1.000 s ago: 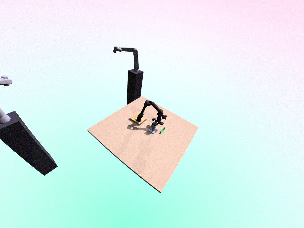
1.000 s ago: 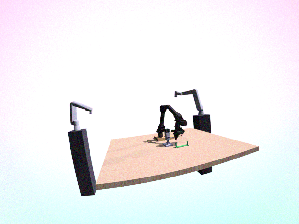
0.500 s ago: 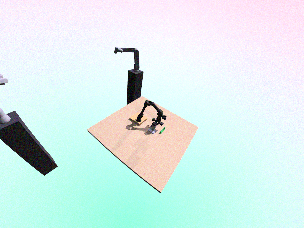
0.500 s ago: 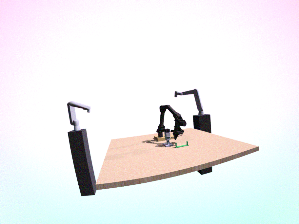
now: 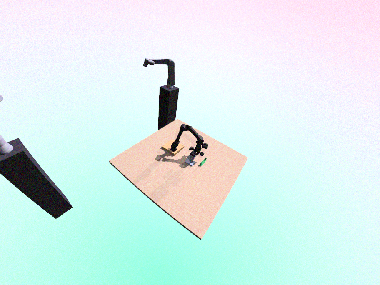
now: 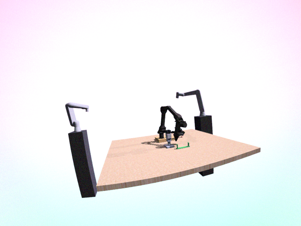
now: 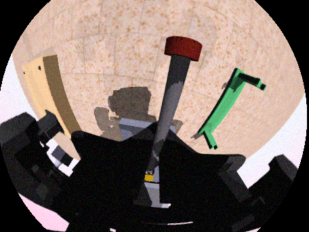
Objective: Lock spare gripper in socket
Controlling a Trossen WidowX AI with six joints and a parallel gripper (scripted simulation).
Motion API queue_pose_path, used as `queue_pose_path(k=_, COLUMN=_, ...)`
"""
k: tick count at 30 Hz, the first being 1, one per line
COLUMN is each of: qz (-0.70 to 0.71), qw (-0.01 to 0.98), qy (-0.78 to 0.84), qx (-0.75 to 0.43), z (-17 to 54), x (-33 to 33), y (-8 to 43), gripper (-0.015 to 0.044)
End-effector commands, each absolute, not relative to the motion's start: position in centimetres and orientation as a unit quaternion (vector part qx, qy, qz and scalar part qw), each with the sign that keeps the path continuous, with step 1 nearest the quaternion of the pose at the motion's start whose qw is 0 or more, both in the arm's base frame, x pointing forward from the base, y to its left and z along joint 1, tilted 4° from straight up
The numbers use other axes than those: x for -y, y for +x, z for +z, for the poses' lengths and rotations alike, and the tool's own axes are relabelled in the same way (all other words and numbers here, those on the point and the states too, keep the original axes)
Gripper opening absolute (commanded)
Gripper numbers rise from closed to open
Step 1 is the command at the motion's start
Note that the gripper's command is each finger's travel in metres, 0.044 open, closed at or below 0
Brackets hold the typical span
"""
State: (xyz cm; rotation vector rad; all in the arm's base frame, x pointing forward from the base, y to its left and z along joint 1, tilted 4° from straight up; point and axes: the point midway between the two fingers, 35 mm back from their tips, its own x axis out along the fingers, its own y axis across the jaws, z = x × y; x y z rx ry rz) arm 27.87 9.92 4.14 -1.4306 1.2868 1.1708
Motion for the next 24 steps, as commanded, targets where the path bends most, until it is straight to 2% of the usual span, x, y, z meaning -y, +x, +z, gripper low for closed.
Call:
queue_pose_path(k=1, qz=0.468, qw=0.428, qy=-0.575, qx=-0.516, z=4.1, x=-9.6, y=27.9, gripper=0.0000)
queue_pose_path(k=24, qz=0.468, qw=0.429, qy=-0.575, qx=-0.516, z=4.0, x=-8.6, y=28.0, gripper=0.0000)
